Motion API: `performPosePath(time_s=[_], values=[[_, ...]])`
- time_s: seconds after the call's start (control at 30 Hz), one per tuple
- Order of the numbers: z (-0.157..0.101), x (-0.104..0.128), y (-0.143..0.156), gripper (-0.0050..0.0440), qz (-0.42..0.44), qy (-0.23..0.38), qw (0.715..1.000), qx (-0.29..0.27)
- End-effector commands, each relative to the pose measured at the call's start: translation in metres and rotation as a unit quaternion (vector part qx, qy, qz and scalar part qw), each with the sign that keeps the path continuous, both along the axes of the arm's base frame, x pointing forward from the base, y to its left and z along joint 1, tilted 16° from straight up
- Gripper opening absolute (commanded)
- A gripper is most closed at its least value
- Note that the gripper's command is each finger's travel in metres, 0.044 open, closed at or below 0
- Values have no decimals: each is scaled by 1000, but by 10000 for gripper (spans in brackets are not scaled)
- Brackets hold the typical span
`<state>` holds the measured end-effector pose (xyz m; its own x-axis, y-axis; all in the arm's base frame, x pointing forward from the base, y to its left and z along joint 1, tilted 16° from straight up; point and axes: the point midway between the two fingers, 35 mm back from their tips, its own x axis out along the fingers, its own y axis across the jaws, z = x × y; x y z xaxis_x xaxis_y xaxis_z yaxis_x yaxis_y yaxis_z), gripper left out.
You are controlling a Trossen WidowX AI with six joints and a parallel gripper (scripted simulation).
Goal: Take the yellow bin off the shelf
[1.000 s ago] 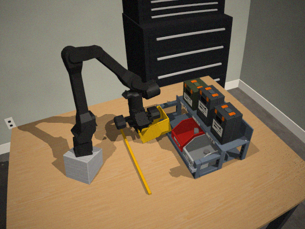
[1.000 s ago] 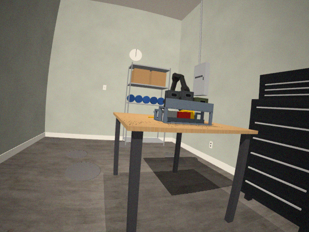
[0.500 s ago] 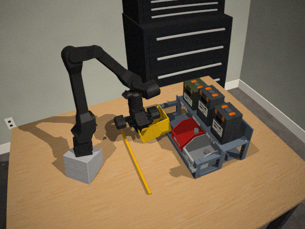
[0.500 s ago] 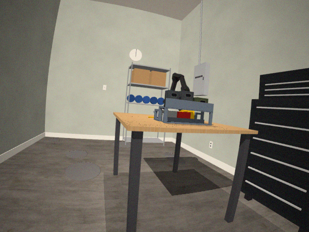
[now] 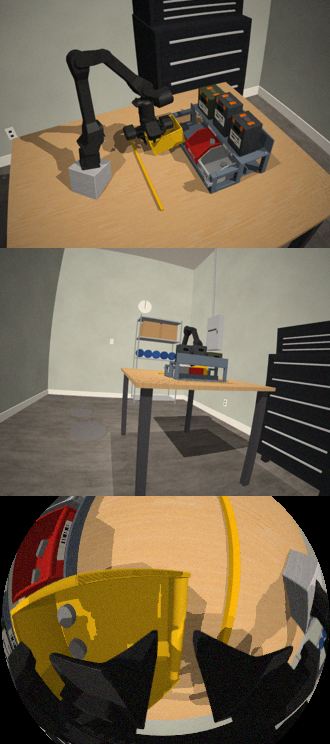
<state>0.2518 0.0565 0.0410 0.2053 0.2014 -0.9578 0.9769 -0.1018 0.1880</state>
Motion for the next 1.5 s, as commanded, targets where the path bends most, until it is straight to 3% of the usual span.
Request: performPosePath(time_s=[0.0, 1.17, 1.33, 1.47], values=[[5, 3, 0, 150, 0, -10, 1000, 1], [5, 3, 0, 150, 0, -10, 1000, 1], [58, -9, -11, 150, -2, -7, 1000, 1], [58, -9, -11, 150, -2, -7, 1000, 1]])
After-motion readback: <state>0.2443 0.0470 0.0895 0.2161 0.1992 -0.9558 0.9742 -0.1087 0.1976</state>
